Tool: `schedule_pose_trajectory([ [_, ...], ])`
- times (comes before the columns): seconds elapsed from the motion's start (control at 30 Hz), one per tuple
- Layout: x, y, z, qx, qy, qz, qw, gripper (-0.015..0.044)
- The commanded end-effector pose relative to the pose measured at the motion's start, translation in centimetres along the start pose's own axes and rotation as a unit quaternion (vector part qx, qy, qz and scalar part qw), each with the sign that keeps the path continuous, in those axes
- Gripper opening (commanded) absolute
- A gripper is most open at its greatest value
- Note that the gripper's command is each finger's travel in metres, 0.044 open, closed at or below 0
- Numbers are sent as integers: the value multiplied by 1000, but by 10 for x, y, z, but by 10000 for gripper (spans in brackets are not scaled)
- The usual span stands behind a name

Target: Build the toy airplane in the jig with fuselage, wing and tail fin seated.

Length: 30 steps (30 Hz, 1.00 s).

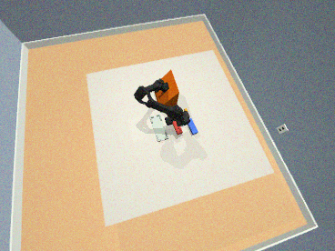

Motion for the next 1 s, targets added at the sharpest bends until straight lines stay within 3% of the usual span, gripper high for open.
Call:
schedule_pose_trajectory([
  [0.0,-7,0,2,5,0,2,1000,440],
  [0.97,-52,0,2,6,1,3,1000,440],
])
Point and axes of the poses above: the point midway between the two fingers, 35 mm back from their tips, its own x axis back along the fingers, its own y axis across the jaws, z = x × y, the point moved 7 cm from there along x, back along the fingers, and after that the axes turned 12 degrees about -x, right-handed, at the moved point
